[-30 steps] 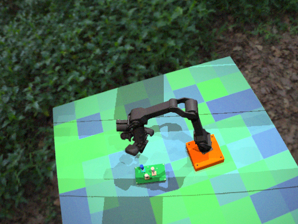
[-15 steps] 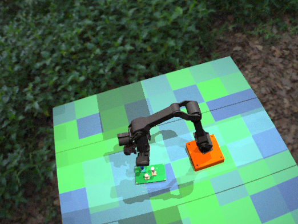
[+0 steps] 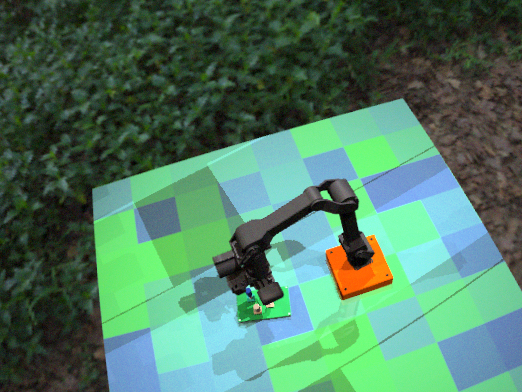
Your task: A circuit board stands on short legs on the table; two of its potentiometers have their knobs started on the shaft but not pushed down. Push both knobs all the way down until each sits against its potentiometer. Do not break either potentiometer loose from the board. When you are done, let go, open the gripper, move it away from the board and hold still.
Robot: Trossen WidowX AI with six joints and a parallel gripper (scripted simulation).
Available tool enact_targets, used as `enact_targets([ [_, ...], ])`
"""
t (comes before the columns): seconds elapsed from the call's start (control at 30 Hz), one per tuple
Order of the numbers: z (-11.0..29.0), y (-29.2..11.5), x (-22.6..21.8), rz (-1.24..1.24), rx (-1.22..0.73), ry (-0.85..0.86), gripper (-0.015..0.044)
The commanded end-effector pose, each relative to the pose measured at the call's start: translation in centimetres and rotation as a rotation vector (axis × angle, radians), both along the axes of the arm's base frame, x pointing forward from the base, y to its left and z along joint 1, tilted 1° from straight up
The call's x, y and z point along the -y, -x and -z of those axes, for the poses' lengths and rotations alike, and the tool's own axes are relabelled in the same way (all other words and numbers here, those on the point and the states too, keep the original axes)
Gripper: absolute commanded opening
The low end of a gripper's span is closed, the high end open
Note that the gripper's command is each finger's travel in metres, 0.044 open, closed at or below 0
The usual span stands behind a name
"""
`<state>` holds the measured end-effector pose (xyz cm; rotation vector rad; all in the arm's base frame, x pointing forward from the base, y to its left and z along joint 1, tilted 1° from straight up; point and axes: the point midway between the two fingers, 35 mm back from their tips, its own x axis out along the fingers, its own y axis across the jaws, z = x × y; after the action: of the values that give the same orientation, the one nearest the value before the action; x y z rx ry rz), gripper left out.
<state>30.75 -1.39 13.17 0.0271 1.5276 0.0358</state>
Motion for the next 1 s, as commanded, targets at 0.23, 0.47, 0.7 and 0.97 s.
enact_targets([
  [0.23,1.1,0.1,-0.5,-0.072,-0.001,0.025,0.0000],
  [0.47,1.8,0.1,-0.5,-0.072,-0.001,0.025,0.0000],
  [0.7,2.6,0.1,-0.5,-0.072,-0.001,0.025,0.0000],
  [0.97,3.8,0.0,-0.5,-0.072,-0.001,0.025,0.0000],
])
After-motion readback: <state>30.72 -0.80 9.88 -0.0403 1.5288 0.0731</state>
